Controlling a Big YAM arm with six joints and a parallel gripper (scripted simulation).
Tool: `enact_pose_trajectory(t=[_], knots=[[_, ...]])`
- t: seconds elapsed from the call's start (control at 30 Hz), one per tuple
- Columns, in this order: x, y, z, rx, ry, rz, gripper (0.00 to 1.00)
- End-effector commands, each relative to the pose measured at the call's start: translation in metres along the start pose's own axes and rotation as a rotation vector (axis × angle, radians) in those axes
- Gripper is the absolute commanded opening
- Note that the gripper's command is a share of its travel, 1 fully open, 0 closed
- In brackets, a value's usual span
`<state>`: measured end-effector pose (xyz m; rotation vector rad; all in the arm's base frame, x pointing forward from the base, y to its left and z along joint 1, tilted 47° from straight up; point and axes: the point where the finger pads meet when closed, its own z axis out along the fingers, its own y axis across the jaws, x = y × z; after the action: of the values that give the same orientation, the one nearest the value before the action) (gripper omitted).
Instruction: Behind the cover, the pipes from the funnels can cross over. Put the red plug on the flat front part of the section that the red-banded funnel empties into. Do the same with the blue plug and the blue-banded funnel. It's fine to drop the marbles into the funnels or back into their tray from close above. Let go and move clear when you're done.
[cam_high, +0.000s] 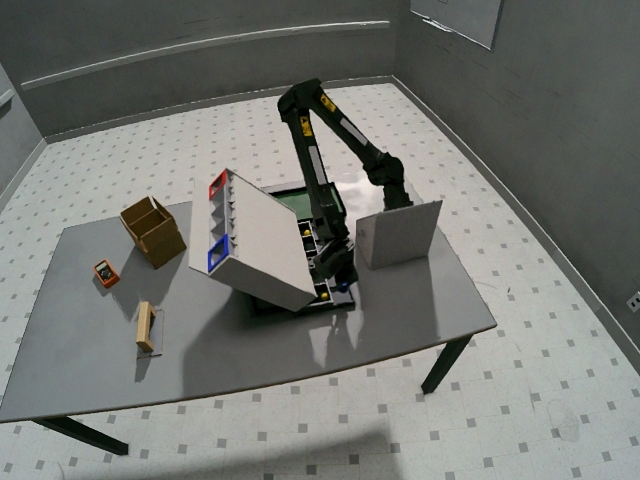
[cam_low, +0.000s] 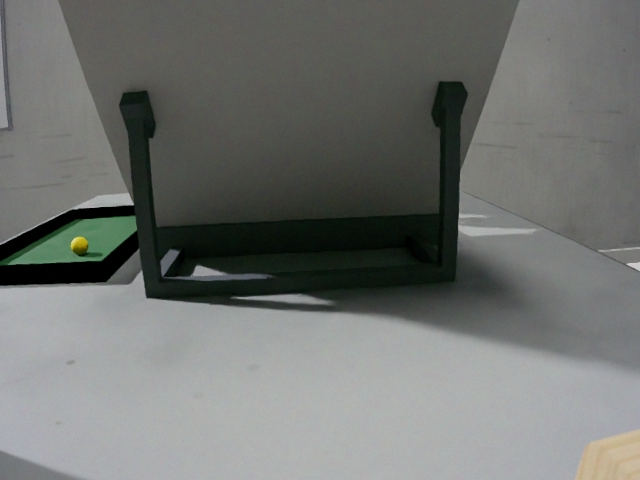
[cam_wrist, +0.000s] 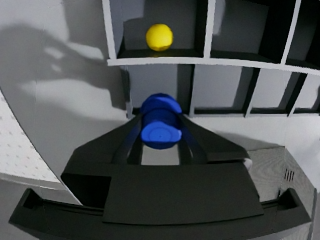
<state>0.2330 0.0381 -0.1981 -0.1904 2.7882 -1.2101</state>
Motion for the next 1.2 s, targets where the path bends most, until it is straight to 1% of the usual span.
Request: enact_pose_trajectory(t=[0.0,0.27,0.33,0.37,0.5,1.17], knots=[[0.0033,-0.0018,0.0121,0.002,0.011,-0.014,0.0],[0.0025,-0.0014,0.0206,0.001,0.01,-0.013,0.0],[0.0025,-0.0014,0.0206,0.001,0.01,-0.013,0.0],[-0.0023,-0.0004,0.0187,-0.005,0.003,-0.004,0.0],[0.0012,-0.0006,0.0219,0.0,0.009,-0.011,0.0],[0.0002,-0.0005,0.0208,-0.002,0.006,-0.008,0.0]])
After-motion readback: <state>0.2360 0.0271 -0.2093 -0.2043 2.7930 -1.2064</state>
